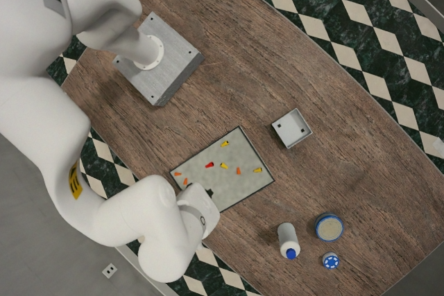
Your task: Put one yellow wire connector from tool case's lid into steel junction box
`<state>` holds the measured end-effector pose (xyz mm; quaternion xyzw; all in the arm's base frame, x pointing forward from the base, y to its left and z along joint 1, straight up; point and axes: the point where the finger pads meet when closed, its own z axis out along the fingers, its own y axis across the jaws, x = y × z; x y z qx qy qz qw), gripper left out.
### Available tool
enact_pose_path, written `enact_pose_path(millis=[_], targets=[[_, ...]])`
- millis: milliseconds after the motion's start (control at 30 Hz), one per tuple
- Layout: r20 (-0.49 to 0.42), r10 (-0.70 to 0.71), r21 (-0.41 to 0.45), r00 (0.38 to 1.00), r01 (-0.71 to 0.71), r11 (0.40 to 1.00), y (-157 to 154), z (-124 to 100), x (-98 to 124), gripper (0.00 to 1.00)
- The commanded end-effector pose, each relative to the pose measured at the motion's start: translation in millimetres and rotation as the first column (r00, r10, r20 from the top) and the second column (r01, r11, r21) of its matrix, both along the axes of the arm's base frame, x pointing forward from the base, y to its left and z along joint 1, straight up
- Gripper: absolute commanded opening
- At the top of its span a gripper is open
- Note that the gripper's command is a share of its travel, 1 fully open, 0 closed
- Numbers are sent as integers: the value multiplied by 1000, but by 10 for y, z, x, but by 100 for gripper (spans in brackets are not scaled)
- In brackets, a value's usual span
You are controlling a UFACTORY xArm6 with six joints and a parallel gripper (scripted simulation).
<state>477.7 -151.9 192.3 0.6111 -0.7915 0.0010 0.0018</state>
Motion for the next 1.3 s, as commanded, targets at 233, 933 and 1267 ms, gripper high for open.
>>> enact_pose_path(millis=[233,933,1267], targets=[[5,0,-1,1000,0,1000,-4,20,11,0],[6,-233,-1,972,233,972,760,-881,659,30],[6,-304,0,953,304,953,1037,-1186,794,30]])
